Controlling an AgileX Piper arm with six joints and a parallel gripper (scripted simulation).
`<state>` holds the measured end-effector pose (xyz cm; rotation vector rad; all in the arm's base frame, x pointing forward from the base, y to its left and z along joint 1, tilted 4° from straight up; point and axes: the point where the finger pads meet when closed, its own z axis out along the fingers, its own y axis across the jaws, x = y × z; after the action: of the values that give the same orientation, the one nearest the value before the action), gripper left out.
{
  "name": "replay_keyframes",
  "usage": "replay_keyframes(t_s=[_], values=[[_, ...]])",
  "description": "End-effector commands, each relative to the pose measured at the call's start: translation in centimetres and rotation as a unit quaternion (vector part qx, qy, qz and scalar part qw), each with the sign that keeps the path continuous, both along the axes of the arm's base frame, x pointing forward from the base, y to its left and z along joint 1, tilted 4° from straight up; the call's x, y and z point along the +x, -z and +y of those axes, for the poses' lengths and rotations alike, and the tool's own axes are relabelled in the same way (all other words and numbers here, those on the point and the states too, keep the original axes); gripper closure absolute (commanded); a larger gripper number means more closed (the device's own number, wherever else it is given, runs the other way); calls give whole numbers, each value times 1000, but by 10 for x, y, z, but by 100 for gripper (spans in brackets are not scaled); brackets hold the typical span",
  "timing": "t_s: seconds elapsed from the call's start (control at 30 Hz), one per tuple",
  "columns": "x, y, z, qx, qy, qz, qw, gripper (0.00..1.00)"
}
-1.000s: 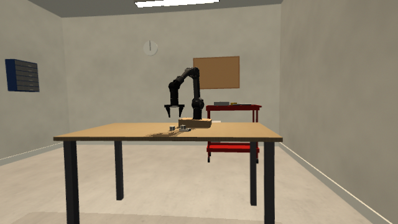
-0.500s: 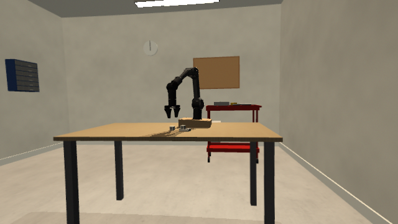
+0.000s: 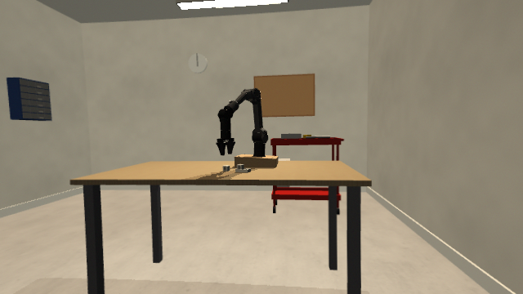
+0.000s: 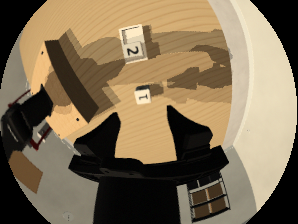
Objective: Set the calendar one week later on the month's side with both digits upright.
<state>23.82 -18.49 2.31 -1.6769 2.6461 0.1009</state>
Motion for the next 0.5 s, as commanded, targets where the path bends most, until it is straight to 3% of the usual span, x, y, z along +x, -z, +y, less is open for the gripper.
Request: replay_keyframes(t_s=[0.0, 0.03, 0.07, 0.47], values=[[0, 1, 0, 1, 0, 1, 1000, 0], [0, 1, 0, 1, 0, 1, 1000, 0], [0, 1, 0, 1, 0, 1, 1000, 41], [0, 1, 0, 1, 0, 1, 1000, 41]])
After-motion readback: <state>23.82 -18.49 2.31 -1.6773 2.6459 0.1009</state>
